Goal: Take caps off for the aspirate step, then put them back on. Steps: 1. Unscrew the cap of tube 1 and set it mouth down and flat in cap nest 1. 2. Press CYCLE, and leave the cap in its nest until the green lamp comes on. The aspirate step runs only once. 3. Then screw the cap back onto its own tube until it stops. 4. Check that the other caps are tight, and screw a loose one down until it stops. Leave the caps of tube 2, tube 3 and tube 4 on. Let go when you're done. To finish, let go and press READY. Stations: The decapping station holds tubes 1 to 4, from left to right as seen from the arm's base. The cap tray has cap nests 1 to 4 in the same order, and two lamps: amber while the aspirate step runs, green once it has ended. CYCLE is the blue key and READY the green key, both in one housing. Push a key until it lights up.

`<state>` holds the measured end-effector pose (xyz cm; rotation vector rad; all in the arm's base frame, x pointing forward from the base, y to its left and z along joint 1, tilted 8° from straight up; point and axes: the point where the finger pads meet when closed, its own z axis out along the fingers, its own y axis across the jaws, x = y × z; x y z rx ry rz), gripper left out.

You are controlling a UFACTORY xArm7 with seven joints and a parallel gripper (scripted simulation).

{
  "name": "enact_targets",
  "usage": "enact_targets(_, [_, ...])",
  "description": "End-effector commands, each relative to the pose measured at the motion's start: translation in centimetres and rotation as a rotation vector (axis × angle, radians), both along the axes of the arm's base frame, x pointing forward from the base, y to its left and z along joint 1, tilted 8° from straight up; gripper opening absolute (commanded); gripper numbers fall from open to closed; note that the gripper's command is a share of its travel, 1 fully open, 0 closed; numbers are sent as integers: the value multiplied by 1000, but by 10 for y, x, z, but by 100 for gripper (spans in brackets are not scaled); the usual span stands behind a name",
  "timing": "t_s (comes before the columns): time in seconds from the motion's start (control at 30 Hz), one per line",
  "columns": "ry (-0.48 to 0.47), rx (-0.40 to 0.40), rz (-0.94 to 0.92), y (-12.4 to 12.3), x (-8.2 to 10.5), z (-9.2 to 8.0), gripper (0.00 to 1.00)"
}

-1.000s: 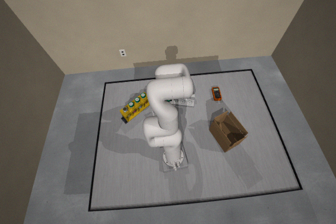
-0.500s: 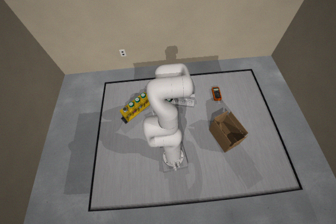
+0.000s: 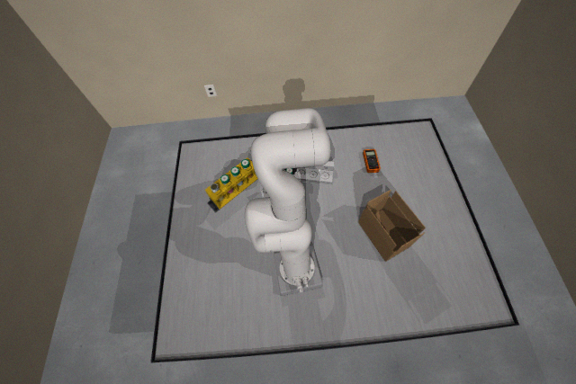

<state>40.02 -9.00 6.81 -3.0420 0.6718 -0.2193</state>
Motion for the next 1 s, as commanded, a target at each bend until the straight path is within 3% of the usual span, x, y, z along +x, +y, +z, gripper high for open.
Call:
enact_targets(0.0, [-3,-1,0,0,1,1,46])
enact_targets(0.4, [-3,-1,0,0,0,6,46])
enact_targets(0.9, [-4,-1,0,1,-10,80,46])
enact_targets(0.97, [-4,-1,0,1,-10,80,46])
